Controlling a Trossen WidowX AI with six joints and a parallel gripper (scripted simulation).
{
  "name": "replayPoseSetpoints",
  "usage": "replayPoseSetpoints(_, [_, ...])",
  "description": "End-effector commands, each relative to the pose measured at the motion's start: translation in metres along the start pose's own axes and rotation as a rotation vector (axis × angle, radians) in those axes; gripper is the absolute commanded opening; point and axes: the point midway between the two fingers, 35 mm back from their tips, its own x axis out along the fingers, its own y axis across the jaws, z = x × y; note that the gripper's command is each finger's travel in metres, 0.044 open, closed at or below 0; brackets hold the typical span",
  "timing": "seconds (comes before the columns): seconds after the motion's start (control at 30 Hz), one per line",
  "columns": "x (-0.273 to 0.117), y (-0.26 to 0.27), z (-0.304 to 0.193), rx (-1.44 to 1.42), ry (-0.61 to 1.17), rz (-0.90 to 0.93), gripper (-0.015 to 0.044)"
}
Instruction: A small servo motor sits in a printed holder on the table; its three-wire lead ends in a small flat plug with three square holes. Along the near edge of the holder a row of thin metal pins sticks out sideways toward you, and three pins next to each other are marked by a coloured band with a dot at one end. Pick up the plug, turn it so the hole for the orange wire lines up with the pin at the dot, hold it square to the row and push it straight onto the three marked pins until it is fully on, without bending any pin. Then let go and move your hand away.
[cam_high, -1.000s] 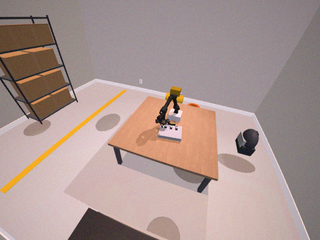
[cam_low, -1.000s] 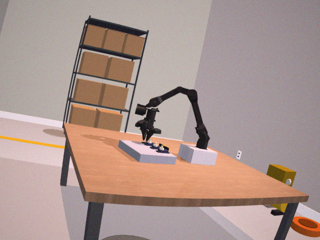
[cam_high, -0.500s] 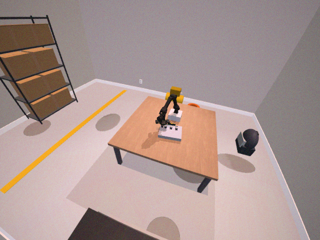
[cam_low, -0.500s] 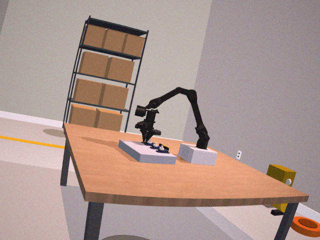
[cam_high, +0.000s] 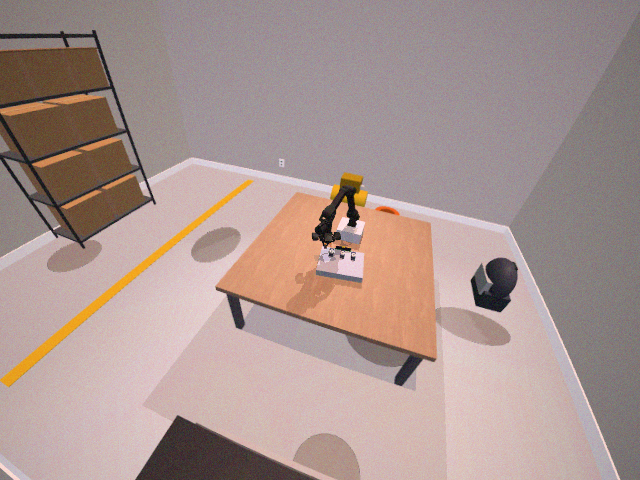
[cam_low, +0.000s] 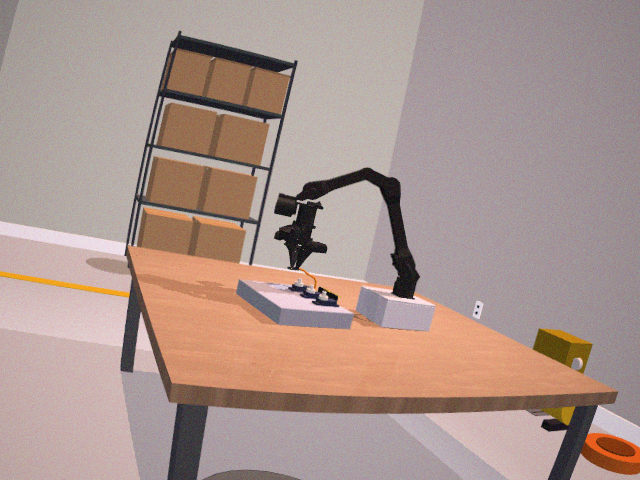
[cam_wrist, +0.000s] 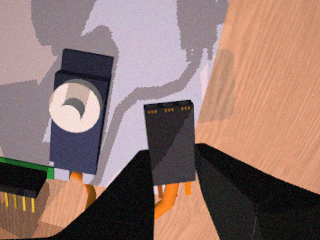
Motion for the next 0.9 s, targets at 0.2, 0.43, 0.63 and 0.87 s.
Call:
replayPoseSetpoints(0.2, [-0.008,0.034,-0.013,0.056,0.009,0.004,0.0])
replayPoseSetpoints(0.43, [-0.012,0.063,-0.027,0.107,0.01,0.006,0.0])
replayPoseSetpoints(0.63, [-0.014,0.087,-0.041,0.151,0.011,0.007,0.0])
replayPoseSetpoints(0.87, [-0.012,0.114,-0.059,0.202,0.013,0.009,0.0])
